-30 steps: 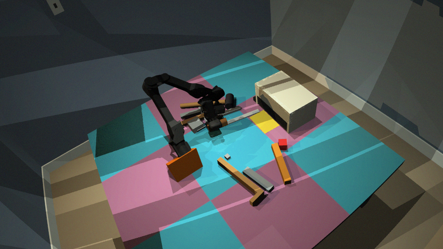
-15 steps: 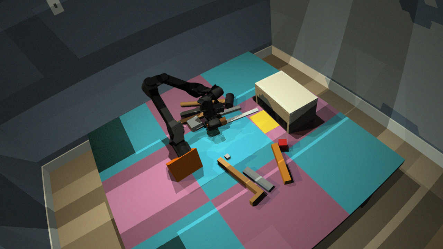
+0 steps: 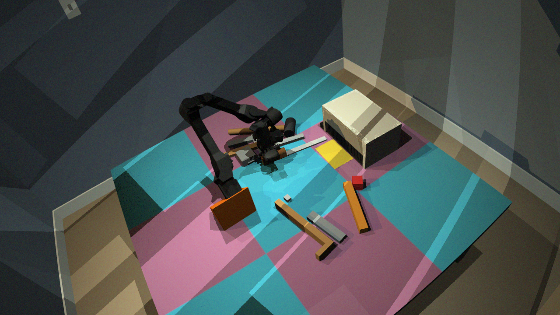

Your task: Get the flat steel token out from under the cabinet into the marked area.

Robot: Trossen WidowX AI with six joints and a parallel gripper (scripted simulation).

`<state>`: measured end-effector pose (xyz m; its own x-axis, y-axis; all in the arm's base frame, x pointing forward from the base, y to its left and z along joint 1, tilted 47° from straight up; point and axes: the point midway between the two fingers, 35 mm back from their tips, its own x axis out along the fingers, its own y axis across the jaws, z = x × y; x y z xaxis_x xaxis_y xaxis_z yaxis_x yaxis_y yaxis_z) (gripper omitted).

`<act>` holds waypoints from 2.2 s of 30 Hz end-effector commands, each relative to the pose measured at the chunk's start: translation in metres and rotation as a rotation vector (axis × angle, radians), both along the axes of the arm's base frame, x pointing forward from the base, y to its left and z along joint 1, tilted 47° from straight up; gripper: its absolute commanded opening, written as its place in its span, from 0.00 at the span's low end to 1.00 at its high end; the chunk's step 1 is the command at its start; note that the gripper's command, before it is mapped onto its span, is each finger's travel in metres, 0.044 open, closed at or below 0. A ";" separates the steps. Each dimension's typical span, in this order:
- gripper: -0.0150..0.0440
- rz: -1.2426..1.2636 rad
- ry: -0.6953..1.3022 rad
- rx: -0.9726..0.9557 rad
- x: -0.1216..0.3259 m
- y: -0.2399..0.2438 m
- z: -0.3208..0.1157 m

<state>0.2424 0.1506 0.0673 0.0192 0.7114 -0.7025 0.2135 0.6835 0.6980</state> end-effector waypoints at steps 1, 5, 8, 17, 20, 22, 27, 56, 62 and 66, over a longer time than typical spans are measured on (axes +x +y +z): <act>0.25 0.010 -0.022 0.026 0.004 0.004 0.007; 0.25 0.010 -0.022 0.026 0.004 0.004 0.007; 0.25 0.010 -0.022 0.026 0.004 0.004 0.007; 0.25 0.010 -0.022 0.026 0.003 0.004 0.007; 0.25 0.010 -0.022 0.026 0.003 0.004 0.007; 0.25 0.010 -0.022 0.026 0.003 0.004 0.007; 0.43 0.002 -0.004 0.003 0.001 0.001 0.001; 0.71 -0.011 0.000 0.026 -0.001 0.001 -0.005; 0.71 -0.007 -0.004 0.026 0.000 0.002 -0.005; 0.71 -0.007 -0.004 0.026 0.000 0.002 -0.005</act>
<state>0.2398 0.1448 0.0583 0.0277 0.7155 -0.6980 0.2397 0.6732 0.6996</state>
